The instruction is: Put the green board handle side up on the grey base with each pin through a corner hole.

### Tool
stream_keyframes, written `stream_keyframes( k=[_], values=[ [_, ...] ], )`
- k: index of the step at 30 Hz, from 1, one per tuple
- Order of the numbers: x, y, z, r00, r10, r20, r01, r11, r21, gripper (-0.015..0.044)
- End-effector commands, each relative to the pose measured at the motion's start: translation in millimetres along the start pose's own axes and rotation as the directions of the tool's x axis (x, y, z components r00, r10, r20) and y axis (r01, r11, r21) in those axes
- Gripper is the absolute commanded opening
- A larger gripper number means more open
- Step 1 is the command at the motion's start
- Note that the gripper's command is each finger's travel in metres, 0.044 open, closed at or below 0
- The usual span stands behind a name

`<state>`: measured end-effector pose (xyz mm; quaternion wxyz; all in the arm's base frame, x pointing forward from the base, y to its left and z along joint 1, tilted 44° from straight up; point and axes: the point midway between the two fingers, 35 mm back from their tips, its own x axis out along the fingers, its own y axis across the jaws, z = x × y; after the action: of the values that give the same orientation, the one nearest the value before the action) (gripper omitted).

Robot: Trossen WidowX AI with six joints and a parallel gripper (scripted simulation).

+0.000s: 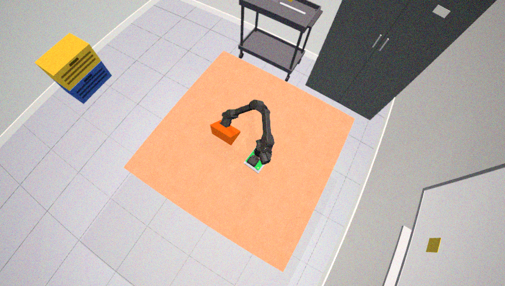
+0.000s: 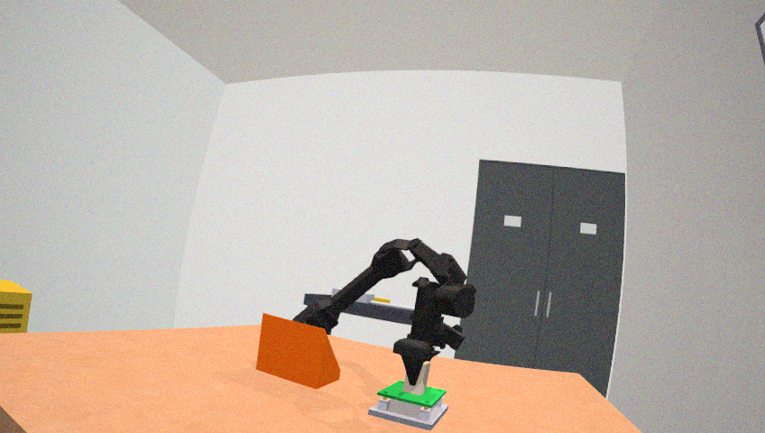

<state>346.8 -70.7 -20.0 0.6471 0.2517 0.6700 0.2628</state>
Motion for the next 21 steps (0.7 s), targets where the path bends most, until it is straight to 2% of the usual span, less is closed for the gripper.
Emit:
stream_keyframes(
  k=[1,14,21],
  values=[
    [0,0,0,1.000,0.000,0.000,0.000,1.000,0.000,0.0105],
    [-3,0,0,1.000,0.000,0.000,0.000,1.000,0.000,0.0440],
    [-34,-1,0,1.000,-0.001,0.000,0.001,1.000,0.001,0.0440]
  ],
)
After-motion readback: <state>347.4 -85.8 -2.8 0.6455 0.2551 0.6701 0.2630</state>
